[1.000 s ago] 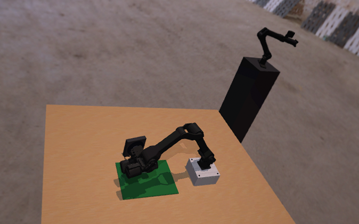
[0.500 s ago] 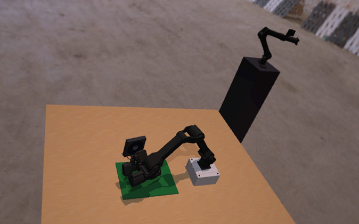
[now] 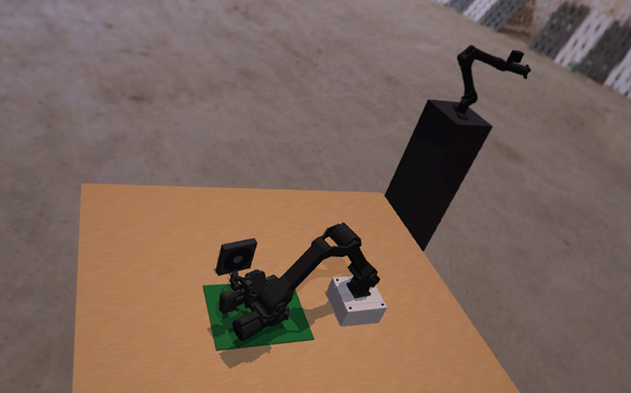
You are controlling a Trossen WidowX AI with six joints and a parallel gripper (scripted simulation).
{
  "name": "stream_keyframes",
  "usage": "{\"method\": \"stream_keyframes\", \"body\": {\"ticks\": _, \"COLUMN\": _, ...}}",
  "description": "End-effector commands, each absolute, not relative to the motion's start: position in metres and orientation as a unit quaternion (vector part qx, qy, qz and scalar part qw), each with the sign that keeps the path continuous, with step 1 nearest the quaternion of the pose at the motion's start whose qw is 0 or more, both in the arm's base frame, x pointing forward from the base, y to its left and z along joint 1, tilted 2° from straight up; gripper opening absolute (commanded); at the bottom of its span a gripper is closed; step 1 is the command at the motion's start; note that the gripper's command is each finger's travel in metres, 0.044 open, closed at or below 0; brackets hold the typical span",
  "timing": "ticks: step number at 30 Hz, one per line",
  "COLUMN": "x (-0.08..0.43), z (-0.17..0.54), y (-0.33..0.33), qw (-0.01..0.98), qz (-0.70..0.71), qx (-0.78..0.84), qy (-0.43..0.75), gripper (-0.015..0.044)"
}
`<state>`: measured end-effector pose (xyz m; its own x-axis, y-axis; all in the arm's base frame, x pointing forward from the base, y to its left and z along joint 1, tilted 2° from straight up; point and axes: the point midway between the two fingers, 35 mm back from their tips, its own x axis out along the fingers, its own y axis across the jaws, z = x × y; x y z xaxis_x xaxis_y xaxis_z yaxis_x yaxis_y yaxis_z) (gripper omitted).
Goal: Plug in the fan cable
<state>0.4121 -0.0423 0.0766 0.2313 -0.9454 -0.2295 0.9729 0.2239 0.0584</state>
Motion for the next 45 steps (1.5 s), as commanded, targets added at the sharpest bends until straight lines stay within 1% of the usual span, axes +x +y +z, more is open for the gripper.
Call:
{"method": "stream_keyframes", "body": {"ticks": 1, "x": 0.410, "z": 0.077, "y": -0.039, "qw": 0.785, "qz": -0.611, "qx": 0.085, "qy": 0.053, "gripper": 0.0000}}
{"method": "stream_keyframes", "body": {"ticks": 27, "x": 0.410, "z": 0.087, "y": -0.040, "qw": 0.784, "qz": -0.612, "qx": 0.089, "qy": 0.057, "gripper": 0.0000}}
{"method": "stream_keyframes", "body": {"ticks": 45, "x": 0.411, "z": 0.073, "y": -0.036, "qw": 0.784, "qz": -0.612, "qx": 0.090, "qy": 0.058, "gripper": 0.0000}}
